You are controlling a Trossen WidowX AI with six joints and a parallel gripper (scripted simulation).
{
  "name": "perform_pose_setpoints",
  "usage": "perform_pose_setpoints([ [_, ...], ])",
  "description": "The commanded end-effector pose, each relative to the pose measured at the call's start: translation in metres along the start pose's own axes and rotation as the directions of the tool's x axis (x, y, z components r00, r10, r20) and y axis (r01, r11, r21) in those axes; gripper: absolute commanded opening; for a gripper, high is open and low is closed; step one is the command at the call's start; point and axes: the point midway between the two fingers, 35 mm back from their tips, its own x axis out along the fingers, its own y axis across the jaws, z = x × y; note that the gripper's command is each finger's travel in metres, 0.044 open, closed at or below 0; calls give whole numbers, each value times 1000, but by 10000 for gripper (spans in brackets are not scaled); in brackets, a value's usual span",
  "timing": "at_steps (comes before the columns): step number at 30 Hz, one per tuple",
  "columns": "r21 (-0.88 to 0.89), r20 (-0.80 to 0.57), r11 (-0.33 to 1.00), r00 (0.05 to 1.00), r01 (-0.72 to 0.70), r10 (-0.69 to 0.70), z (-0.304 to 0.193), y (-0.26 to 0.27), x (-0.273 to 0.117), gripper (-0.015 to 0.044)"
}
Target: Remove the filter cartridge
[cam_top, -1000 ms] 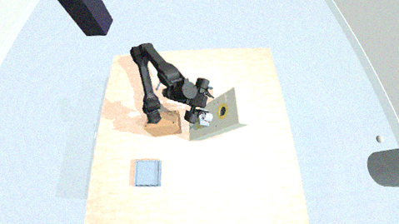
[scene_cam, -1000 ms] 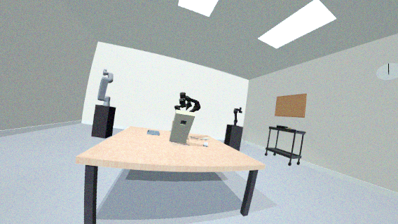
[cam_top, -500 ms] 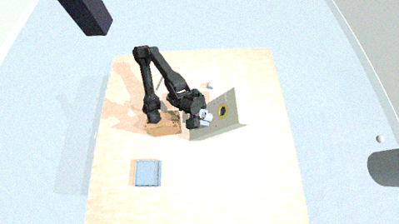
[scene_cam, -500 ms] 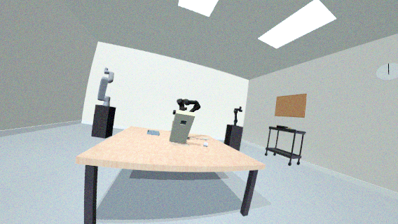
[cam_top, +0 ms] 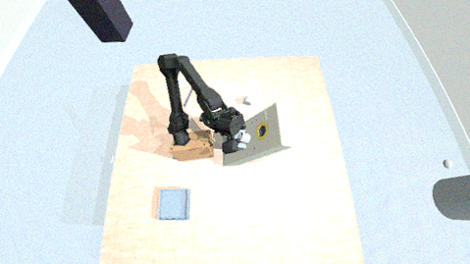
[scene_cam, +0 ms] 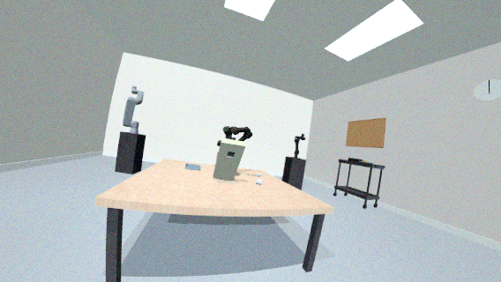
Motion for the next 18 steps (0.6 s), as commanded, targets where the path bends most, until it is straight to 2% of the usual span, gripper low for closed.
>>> perform_pose_setpoints([
  [1, 10, -7, 1000, 1000, 1, -1, -2, -2, 8, 305],
  [18, 9, -5, 1000, 1000, -3, 3, -2, 0, 32, 305],
])
